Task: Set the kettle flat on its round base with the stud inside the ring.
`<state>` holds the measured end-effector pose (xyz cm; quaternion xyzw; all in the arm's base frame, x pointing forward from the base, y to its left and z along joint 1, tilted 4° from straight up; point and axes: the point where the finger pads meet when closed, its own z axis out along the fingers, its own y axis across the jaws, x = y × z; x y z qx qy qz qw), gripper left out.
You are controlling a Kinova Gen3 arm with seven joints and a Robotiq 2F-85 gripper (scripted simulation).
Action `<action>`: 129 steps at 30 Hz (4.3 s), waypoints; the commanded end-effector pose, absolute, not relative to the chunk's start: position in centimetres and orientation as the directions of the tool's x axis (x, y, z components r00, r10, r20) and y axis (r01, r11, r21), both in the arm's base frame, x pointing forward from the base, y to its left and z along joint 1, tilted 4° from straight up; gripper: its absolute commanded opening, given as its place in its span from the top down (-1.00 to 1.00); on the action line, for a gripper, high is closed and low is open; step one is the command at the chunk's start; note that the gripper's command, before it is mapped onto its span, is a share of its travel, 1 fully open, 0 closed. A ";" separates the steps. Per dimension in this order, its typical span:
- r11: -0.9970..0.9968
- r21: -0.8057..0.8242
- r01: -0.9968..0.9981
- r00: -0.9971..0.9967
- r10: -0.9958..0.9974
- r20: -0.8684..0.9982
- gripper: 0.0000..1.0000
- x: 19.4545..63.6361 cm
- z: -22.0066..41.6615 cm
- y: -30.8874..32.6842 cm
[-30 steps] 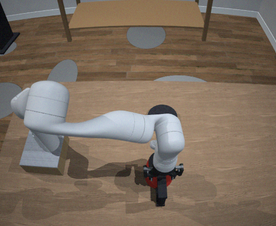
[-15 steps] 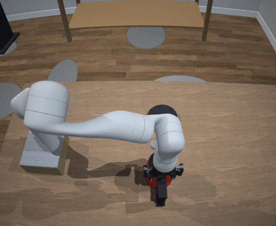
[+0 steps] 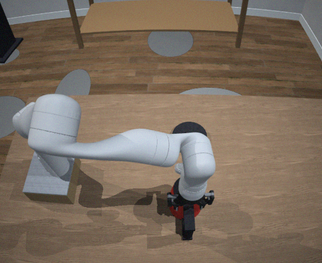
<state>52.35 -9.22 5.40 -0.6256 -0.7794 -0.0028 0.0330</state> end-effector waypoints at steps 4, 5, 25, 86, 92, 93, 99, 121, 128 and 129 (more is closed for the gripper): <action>0.217 -0.036 0.975 -0.215 0.975 0.054 -0.59 52.4 5.2 -9.2; 0.217 -0.036 0.975 -0.215 0.975 0.054 -0.59 52.4 5.0 -9.2; 0.217 -0.036 0.975 -0.215 0.975 0.054 -0.59 52.2 2.1 -9.1; 0.217 -0.036 0.975 -0.215 0.975 0.054 1.00 52.2 2.1 -9.1; 0.217 -0.036 0.975 -0.215 0.975 0.054 1.00 52.2 2.1 -9.1; 0.217 -0.036 0.975 -0.215 0.975 0.054 1.00 52.2 2.1 -9.1; 0.217 -0.036 0.975 -0.215 0.975 0.054 1.00 52.2 2.1 -9.1; 0.217 -0.036 0.975 -0.215 0.975 0.054 1.00 52.2 2.1 -9.1; 0.217 -0.036 0.975 -0.215 0.975 0.054 1.00 52.2 2.1 -9.1; 0.217 -0.036 0.975 -0.215 0.975 0.054 1.00 52.2 2.2 -9.1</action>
